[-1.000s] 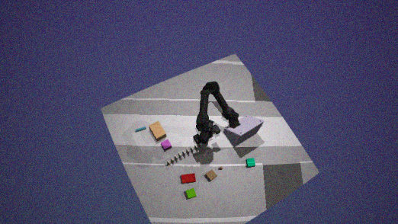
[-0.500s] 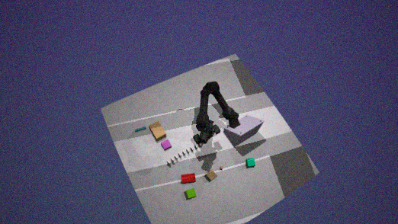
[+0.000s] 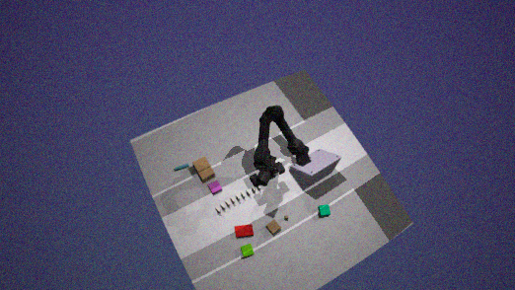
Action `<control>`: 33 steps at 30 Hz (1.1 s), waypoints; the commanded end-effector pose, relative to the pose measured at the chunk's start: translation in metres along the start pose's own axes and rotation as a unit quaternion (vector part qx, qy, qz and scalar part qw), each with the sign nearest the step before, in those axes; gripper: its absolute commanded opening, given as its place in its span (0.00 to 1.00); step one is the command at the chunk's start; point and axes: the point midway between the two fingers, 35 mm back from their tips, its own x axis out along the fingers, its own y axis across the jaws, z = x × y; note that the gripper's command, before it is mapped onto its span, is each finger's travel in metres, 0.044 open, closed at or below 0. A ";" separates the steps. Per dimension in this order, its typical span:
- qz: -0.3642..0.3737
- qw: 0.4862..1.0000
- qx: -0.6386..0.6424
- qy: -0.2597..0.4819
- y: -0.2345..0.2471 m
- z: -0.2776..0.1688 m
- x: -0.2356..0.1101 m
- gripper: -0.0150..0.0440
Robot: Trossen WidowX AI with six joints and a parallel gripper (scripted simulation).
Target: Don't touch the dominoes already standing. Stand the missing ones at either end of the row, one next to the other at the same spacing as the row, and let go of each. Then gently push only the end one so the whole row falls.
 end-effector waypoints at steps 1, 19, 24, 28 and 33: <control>-0.001 1.000 -0.001 -0.001 0.002 0.000 0.022 0.25; -0.001 1.000 0.000 -0.005 0.016 0.004 0.078 0.25; -0.001 1.000 0.000 -0.005 0.024 0.004 0.078 0.25; -0.001 1.000 0.000 -0.005 0.031 0.004 0.077 0.25; -0.001 1.000 0.002 -0.003 0.033 0.003 0.077 0.25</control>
